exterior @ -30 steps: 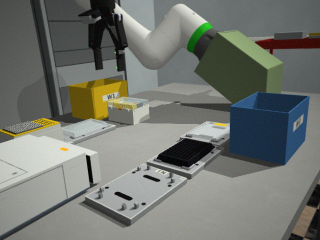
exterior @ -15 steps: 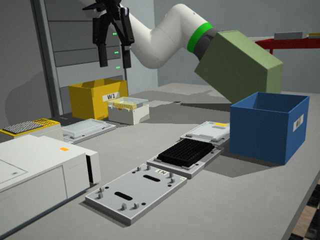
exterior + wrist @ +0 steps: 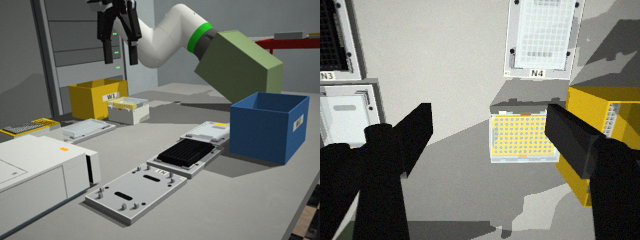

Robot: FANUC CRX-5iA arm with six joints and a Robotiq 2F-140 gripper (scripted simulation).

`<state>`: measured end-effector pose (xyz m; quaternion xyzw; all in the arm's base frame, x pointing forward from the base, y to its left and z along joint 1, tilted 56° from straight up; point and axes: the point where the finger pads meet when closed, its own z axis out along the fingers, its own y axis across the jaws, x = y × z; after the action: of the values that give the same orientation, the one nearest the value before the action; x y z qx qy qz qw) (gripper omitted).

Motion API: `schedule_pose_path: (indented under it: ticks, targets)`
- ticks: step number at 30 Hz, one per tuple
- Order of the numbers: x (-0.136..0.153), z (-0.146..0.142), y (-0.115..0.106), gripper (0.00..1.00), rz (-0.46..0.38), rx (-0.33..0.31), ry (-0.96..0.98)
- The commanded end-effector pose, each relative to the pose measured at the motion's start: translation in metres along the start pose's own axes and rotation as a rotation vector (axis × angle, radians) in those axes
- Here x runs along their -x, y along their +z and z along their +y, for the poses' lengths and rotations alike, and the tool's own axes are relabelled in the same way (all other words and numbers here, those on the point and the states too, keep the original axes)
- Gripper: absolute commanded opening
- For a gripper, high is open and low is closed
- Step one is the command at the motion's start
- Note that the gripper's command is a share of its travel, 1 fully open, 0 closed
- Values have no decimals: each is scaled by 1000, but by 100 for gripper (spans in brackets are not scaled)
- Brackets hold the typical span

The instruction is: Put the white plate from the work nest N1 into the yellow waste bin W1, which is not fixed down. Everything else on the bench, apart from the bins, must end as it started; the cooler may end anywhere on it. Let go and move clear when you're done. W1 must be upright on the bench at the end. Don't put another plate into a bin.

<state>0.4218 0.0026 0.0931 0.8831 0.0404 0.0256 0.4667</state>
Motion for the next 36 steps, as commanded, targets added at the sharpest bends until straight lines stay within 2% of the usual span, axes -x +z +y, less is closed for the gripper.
schedule_pose_path:
  ticks: [1, 22, 27, 36]
  targets:
    - [-8, -17, -6, 70, 1, 0, 0]
    - [-35, -85, -26, 70, 1, 0, 0]
    - [-40, -96, -29, 70, 1, 0, 0]
    - [-40, -96, -29, 70, 1, 0, 0]
